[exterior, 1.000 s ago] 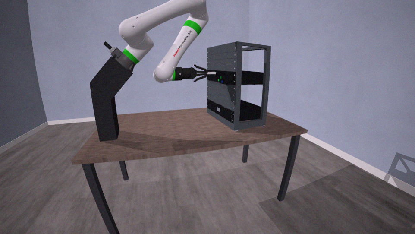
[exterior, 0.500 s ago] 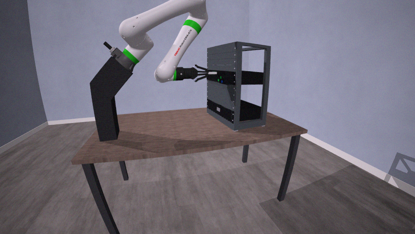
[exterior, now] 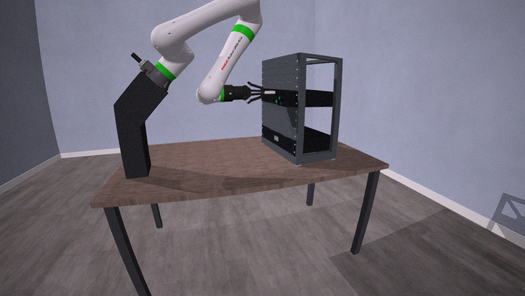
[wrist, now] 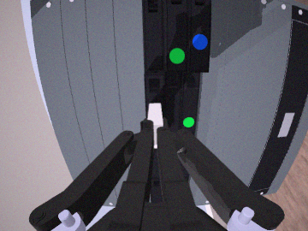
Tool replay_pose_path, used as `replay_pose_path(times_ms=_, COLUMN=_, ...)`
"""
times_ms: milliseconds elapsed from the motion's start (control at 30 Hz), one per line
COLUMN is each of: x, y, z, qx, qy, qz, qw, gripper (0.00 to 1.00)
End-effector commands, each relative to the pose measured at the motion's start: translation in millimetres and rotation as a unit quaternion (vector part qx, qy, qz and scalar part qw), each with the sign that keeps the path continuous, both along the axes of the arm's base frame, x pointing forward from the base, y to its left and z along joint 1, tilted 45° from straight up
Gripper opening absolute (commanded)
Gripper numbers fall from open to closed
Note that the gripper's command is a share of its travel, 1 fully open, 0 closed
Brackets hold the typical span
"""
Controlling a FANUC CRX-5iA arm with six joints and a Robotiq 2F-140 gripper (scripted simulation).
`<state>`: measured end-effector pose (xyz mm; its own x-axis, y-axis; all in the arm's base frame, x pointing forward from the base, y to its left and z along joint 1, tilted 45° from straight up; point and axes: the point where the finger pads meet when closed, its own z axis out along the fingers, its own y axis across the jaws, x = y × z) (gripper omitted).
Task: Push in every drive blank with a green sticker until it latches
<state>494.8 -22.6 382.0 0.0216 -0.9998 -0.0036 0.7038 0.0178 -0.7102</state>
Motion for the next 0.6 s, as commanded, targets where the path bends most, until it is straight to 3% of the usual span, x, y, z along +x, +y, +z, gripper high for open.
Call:
replay_pose_path(times_ms=0, x=0.9, y=0.0, z=0.9, qx=0.0, qy=0.0, qz=0.0, qw=1.0, gripper=0.0)
replay_pose_path(times_ms=567, x=6.0, y=0.0, z=5.9, qx=0.0, qy=0.0, qz=0.0, qw=1.0, gripper=0.0)
